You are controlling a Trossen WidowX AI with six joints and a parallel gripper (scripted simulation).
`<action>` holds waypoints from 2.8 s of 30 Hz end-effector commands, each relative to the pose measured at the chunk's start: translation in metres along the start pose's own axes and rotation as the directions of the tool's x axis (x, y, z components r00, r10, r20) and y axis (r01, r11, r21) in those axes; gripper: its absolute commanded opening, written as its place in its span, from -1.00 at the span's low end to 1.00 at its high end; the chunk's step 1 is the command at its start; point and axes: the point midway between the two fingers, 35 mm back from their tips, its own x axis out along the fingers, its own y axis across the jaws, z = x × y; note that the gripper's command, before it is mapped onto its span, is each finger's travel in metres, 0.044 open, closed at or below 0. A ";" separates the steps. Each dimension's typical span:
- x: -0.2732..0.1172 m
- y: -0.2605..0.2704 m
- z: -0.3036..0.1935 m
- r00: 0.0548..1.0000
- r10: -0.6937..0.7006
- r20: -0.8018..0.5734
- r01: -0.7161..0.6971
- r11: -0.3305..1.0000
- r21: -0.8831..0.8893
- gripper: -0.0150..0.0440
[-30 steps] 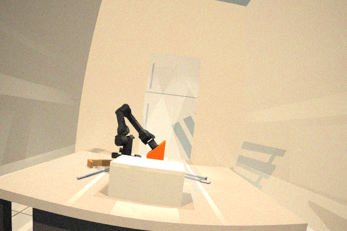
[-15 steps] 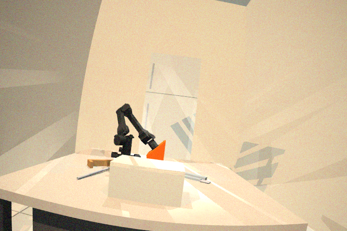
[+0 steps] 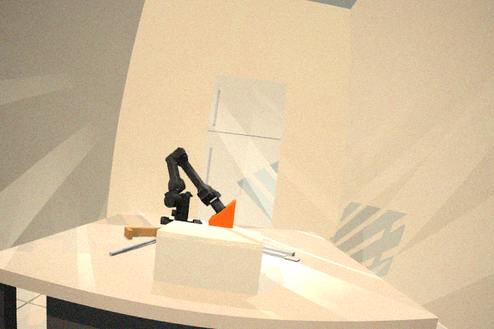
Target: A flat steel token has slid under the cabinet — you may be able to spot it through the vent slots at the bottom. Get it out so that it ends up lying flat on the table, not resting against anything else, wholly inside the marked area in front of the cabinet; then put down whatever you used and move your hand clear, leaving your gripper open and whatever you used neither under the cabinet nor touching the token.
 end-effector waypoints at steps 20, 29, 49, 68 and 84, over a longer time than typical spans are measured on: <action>-0.002 -0.032 -0.003 1.000 -0.001 0.000 0.001 0.999 0.048 -0.49; -0.002 -0.045 -0.003 1.000 -0.002 0.001 0.002 0.998 0.055 -0.49; -0.001 -0.046 -0.002 1.000 -0.001 0.001 0.001 0.998 0.058 0.36; 0.001 -0.045 -0.002 1.000 0.002 0.000 -0.002 0.998 0.063 0.25; 0.001 -0.045 -0.002 1.000 0.002 0.000 -0.002 0.998 0.063 -0.49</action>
